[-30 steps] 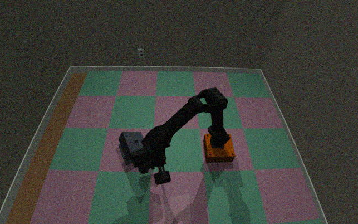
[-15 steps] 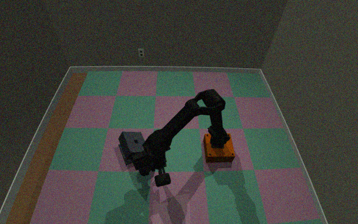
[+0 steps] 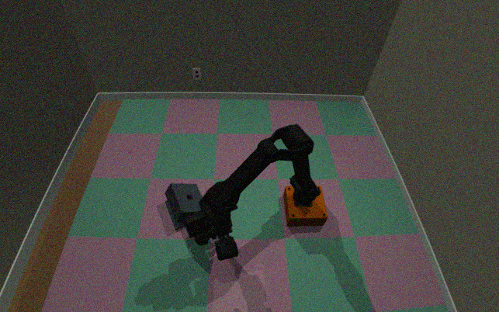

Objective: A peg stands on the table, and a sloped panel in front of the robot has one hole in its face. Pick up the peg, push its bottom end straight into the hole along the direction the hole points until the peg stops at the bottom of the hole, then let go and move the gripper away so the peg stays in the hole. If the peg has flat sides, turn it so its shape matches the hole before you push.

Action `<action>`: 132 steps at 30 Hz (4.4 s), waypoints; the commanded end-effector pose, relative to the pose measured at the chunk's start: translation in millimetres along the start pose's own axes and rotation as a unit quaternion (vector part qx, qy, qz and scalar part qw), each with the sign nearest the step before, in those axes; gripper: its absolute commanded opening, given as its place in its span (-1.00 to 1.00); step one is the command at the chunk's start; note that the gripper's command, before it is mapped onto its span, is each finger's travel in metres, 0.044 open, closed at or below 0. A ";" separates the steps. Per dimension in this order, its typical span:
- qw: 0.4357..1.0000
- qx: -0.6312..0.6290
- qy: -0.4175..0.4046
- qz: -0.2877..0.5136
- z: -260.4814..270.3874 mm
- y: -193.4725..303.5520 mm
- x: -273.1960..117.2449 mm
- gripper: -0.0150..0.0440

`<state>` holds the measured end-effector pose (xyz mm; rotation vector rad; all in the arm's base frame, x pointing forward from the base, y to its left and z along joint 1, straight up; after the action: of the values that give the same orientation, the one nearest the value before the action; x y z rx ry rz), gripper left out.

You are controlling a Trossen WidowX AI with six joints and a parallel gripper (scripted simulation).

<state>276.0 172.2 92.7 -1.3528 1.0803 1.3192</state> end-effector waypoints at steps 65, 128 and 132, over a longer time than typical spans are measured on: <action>0.989 0.138 -0.050 -0.026 -42.2 -11.5 -86.4 -0.49; 0.896 0.407 -0.150 -0.090 -128.4 -10.5 -102.0 -0.49; 0.888 0.423 -0.156 -0.094 -133.7 -9.6 -103.0 -0.49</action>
<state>307.0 45.3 194.8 -0.5752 1.0775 0.7411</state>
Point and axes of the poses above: the point midway between the two fingers, 35 mm back from their tips, its own x axis out along the fingers, its own z axis across the jaws, y = z × x, the point moved 7 cm from there along -x, back along the fingers, and after that the axes turned 9 degrees about x, right-handed, at the moved point
